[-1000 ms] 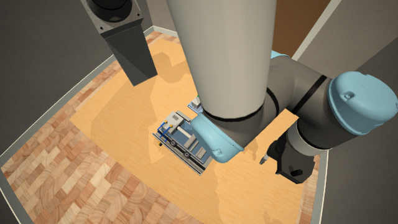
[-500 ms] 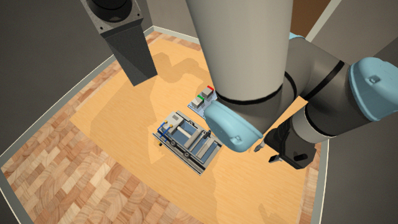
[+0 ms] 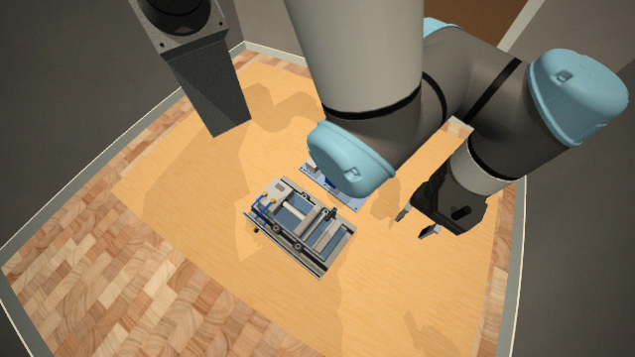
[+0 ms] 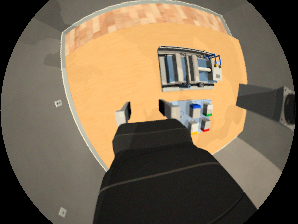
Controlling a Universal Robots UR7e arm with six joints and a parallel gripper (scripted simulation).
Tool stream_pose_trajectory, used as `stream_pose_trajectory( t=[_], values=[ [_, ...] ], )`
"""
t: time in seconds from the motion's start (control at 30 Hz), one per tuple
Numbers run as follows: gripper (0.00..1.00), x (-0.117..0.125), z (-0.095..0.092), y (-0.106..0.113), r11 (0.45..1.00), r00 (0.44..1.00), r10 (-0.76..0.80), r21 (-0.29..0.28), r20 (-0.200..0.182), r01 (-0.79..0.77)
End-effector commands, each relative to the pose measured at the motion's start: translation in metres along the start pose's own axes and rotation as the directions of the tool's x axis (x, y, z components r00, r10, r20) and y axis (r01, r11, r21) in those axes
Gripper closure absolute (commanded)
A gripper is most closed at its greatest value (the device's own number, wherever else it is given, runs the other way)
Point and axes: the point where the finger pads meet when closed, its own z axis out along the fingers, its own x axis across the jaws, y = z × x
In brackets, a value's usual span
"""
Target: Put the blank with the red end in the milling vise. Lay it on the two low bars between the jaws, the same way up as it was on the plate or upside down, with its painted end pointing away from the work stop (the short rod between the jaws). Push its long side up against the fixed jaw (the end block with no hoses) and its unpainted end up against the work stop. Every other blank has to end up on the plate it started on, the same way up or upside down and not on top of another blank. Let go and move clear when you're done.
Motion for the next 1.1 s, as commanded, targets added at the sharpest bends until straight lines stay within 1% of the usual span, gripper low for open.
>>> stream_pose_trajectory(
  t=[0.0, 0.13, 0.3, 0.7, 0.87, 1.07],
  values=[
    [0.00, 0.004, -0.002, 0.002, 1.000, 1.000, 0.000, 0.000, 0.002, 0.000],
    [0.00, 0.004, -0.002, 0.002, 1.000, 1.000, 0.000, 0.000, 0.002, 0.000],
    [0.00, 0.047, -0.014, 0.022, 1.000, 1.000, 0.000, 0.000, 0.002, 0.000],
    [0.00, 0.047, -0.014, 0.022, 1.000, 1.000, 0.000, 0.000, 0.002, 0.000],
    [0.00, 0.090, -0.026, 0.042, 1.000, 1.000, 0.000, 0.000, 0.002, 0.000],
    [0.00, 0.090, -0.026, 0.042, 1.000, 1.000, 0.000, 0.000, 0.002, 0.000]
  ],
)
